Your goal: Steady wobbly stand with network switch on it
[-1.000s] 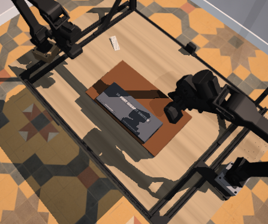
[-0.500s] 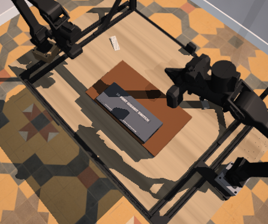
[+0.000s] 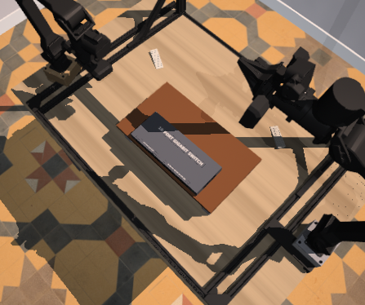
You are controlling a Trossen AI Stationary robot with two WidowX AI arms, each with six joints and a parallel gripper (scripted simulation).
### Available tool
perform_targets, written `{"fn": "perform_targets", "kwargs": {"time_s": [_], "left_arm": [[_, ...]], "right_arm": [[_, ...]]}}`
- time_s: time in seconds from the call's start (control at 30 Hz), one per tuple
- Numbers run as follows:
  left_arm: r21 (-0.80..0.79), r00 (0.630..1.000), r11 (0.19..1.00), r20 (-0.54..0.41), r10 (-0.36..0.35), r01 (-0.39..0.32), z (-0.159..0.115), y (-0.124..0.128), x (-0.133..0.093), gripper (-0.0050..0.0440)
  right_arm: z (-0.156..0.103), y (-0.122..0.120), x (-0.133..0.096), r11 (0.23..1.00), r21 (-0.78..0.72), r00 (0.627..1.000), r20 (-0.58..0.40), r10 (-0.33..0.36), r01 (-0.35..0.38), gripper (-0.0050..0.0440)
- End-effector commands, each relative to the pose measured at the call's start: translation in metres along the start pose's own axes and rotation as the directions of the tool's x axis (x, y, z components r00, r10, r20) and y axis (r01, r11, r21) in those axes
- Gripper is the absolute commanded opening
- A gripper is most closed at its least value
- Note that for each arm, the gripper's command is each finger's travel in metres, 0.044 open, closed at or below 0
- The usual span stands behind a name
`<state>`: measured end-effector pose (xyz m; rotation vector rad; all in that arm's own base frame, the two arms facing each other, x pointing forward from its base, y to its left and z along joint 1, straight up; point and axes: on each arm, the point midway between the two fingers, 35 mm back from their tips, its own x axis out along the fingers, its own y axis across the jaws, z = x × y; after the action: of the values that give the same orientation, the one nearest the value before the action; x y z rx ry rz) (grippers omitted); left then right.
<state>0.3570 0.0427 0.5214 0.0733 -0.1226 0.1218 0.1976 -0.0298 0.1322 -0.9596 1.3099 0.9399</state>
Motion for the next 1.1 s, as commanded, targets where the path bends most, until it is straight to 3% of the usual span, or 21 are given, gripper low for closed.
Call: {"fn": "perform_targets", "kwargs": {"time_s": [0.0,0.17,0.4,0.57,0.73,0.97,1.07], "left_arm": [[-0.009,0.983,1.0,0.182,0.012,-0.011,0.057,0.004,-0.012,0.0],[-0.021,0.915,1.0,0.403,0.027,-0.02,0.122,0.008,-0.035,0.0],[-0.018,0.919,1.0,0.393,0.026,-0.02,0.116,0.008,-0.04,0.0],[-0.031,0.808,0.999,0.589,0.039,-0.025,0.175,0.011,-0.073,0.0],[-0.044,0.655,0.999,0.754,0.05,-0.025,0.227,0.015,-0.117,0.0],[-0.041,0.661,0.999,0.749,0.049,-0.027,0.22,0.014,-0.121,0.0],[-0.049,0.554,0.999,0.831,0.054,-0.025,0.248,0.016,-0.149,0.0]], "right_arm": [[0.0,0.0,0.0,1.0,0.0,1.0,0.0,0.0,0.0,0.0],[0.0,0.0,0.0,1.0,0.0,1.0,0.0,0.0,0.0,0.0],[0.0,0.0,0.0,1.0,0.0,1.0,0.0,0.0,0.0,0.0],[0.0,0.0,0.0,1.0,0.0,1.0,0.0,0.0,0.0,0.0],[0.0,0.0,0.0,1.0,0.0,1.0,0.0,0.0,0.0,0.0],[0.0,0.0,0.0,1.0,0.0,1.0,0.0,0.0,0.0,0.0],[0.0,0.0,0.0,1.0,0.0,1.0,0.0,0.0,0.0,0.0]]}}
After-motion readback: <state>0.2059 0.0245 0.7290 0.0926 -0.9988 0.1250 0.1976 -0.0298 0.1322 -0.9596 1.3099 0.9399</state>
